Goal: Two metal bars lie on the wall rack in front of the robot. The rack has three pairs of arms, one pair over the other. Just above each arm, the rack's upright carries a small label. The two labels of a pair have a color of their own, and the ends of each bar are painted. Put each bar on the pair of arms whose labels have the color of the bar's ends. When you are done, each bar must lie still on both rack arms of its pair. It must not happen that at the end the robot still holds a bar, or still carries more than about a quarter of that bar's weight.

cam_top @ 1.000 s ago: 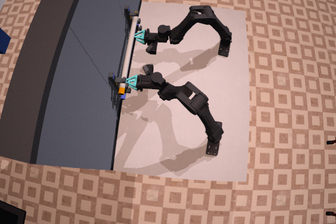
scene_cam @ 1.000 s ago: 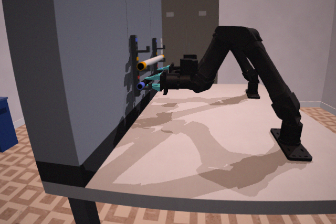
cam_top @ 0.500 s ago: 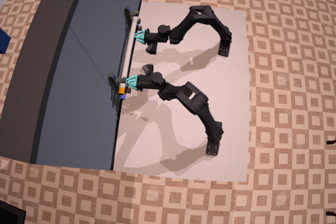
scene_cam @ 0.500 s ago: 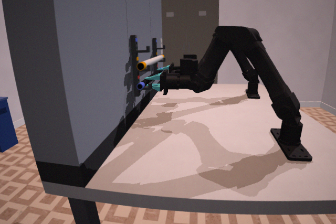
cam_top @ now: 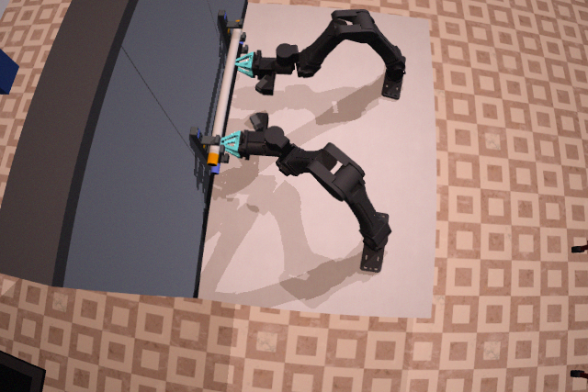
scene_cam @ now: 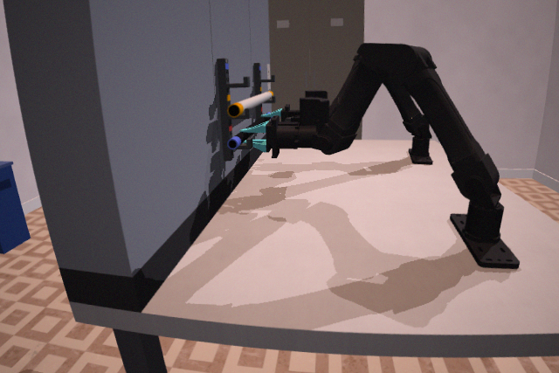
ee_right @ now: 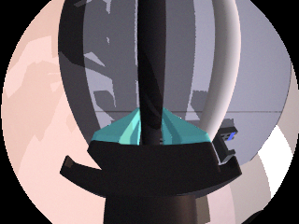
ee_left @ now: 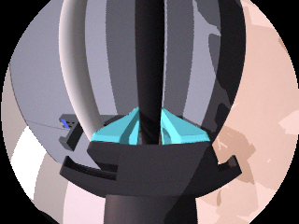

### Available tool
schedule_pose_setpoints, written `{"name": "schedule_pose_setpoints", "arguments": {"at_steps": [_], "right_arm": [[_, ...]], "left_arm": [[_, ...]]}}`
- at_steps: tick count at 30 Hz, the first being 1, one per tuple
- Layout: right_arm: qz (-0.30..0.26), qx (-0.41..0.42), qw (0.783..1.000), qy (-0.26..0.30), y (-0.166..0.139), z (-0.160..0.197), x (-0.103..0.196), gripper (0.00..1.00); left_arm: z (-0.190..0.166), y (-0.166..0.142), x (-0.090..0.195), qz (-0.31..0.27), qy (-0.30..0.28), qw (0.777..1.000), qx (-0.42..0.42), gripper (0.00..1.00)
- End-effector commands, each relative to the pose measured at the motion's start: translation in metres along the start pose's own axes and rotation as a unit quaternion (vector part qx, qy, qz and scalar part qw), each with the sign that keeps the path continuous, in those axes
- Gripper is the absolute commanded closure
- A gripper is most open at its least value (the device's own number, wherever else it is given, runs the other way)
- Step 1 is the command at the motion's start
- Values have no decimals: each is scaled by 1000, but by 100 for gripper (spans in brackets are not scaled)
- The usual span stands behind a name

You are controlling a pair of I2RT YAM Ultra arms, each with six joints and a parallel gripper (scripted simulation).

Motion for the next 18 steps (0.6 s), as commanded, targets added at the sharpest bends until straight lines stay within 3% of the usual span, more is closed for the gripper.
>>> {"name": "schedule_pose_setpoints", "arguments": {"at_steps": [1, 18], "right_arm": [[1, 0, 1000, 8, -1, -6, -2, 100], [1, 0, 1000, 8, 1, -19, -2, 100]], "left_arm": [[5, -2, -1, 1, -6, 1000, 0, 100], [18, -4, -1, 1, -5, 1000, 0, 100]]}}
Point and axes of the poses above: on each arm, the point where the finger pads meet when closed, its own x axis back along the fingers, its own z axis across the jaws, y = z × x, the point moved 8 cm from there along x, back along the fingers, and after that the axes turned 8 degrees about -x, right-handed, at the moved point
